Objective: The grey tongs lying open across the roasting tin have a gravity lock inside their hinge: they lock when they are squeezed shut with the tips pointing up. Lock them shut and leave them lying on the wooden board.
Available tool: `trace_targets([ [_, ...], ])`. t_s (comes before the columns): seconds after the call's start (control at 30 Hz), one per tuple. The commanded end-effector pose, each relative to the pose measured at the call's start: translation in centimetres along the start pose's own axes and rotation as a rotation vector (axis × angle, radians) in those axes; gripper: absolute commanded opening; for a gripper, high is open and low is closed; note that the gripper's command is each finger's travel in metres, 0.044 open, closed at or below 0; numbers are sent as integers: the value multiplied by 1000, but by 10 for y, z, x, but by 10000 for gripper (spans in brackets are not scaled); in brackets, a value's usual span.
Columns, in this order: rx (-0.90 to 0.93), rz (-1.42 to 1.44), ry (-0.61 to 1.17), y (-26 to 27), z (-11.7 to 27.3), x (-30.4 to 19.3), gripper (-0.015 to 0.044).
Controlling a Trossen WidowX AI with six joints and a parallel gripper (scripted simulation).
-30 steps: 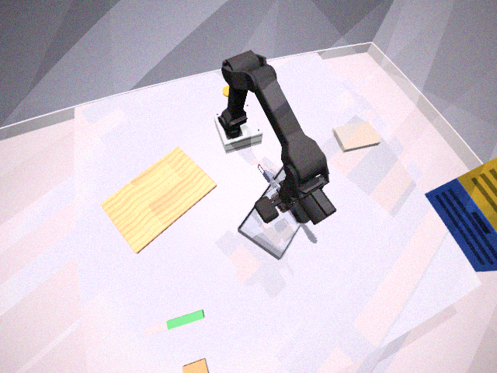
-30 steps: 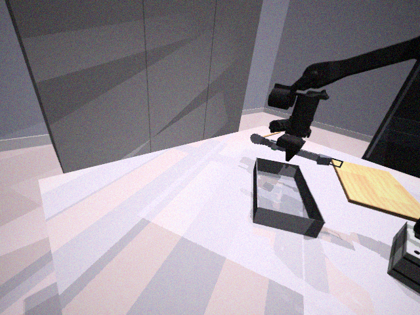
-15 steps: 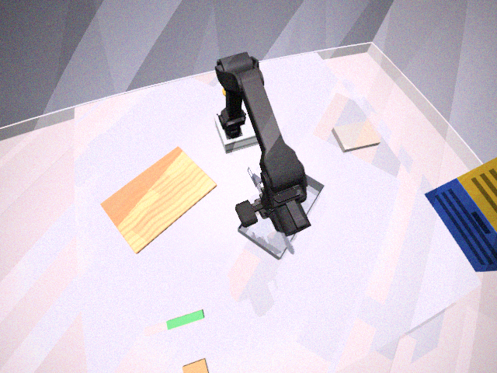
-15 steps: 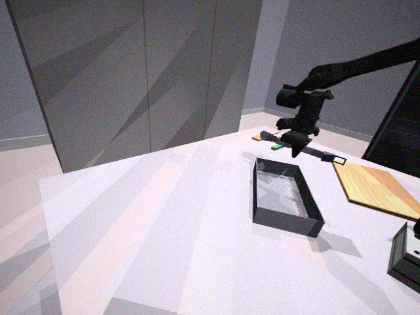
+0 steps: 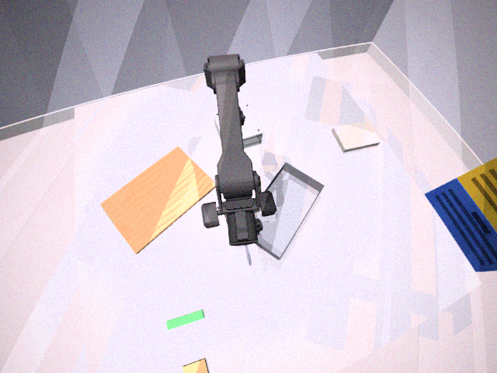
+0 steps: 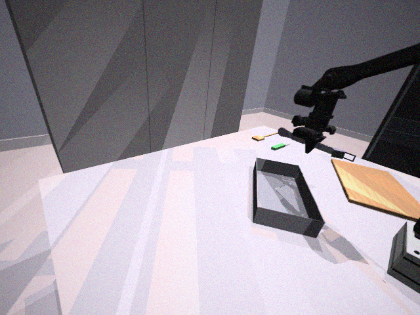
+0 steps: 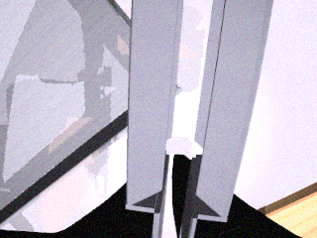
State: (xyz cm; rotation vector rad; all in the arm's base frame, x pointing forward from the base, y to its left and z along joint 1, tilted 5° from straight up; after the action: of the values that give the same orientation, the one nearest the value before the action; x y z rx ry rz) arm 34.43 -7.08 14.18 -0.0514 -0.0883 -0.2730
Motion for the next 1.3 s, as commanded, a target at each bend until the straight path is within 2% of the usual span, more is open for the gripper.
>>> trace_targets([
  [0.0,4,-50,-8,-23,3,1,-150],
  [0.4,-2,-208,-12,-91,4,-6,-150],
  [0.7,-4,-259,-11,-113,4,-11,-150],
  [1.27,-10,-494,-5,-203,3,-49,-150],
])
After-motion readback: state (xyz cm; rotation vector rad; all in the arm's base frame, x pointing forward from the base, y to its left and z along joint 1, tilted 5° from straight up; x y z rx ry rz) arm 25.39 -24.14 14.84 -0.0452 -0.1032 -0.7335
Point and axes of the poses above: the point midway between the two fingers, 35 mm back from their tips, its own z axis back along the fingers, its own y axis across the jaws, x = y × z, the point moved 2 cm from there along z, back along the fingers, and after that the axes turned 11 degrees about -z, right-handed, at the moved point
